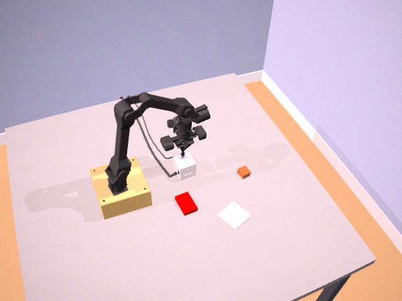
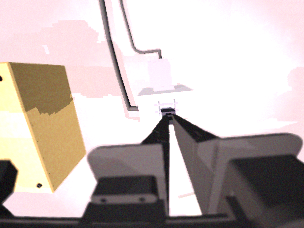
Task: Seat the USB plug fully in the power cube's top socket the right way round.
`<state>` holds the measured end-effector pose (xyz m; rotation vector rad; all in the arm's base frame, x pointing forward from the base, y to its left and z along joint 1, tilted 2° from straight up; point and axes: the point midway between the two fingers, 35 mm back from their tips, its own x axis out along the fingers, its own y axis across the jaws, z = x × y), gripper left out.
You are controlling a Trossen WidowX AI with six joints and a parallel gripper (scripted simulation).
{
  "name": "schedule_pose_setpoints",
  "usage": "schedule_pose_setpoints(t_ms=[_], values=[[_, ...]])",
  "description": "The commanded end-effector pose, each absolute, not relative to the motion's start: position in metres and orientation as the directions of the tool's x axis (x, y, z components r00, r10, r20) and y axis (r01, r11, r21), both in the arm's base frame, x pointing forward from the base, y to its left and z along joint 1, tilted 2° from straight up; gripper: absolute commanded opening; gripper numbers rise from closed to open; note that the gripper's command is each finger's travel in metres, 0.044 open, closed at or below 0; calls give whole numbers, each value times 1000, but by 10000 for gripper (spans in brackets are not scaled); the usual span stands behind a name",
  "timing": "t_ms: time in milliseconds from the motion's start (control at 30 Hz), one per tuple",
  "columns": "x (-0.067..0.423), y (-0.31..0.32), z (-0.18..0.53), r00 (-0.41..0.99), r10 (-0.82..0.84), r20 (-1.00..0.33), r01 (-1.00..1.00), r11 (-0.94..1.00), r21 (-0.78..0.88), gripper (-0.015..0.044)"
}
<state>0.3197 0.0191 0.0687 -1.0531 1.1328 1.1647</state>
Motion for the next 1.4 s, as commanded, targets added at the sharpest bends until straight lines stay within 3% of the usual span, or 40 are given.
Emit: schedule_pose_setpoints(t_ms=[0, 1367], values=[[320, 20, 68, 43, 133, -990, -994, 103, -30, 0], [320, 20, 63, 43, 133, -990, -994, 103, -30, 0]])
